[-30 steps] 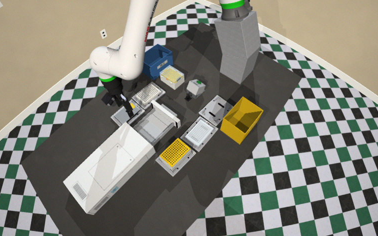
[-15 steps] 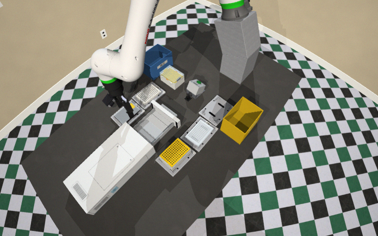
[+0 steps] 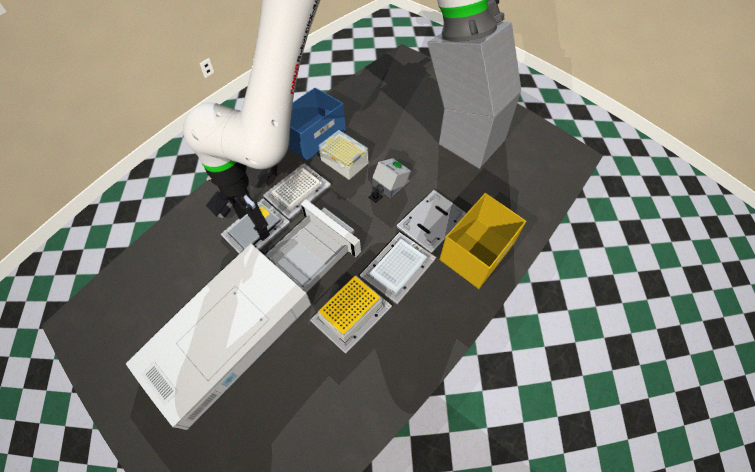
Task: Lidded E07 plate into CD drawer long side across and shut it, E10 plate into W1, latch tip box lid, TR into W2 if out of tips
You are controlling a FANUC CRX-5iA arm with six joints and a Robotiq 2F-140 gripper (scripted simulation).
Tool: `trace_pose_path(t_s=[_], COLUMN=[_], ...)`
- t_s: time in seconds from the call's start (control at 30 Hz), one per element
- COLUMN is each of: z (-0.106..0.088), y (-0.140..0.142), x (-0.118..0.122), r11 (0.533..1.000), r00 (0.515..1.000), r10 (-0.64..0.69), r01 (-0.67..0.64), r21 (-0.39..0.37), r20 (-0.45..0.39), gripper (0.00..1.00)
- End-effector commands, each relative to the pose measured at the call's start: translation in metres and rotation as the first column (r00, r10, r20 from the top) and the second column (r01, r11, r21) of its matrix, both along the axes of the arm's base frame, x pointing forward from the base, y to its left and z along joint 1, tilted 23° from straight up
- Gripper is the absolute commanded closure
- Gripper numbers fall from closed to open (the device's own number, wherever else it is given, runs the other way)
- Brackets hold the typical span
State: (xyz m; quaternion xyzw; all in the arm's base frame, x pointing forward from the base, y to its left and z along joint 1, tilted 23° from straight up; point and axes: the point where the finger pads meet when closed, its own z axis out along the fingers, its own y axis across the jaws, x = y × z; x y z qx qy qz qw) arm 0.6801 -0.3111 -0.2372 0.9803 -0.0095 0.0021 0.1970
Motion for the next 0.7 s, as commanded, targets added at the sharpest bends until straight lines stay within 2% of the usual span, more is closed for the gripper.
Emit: trace_pose_path(t_s=[0.0,0.67], z=[-0.0003,0.0005], y=[-0.0004,-0.0001], x=[0.0013,0.0013], r11=[1.000,1.000], r00=[1.000,1.000], r10=[0.001,0.001], r01=[-0.001,-0.001], r21=[-0.001,-0.001], r20=[0.002,0.002], gripper=[0.30,0.36])
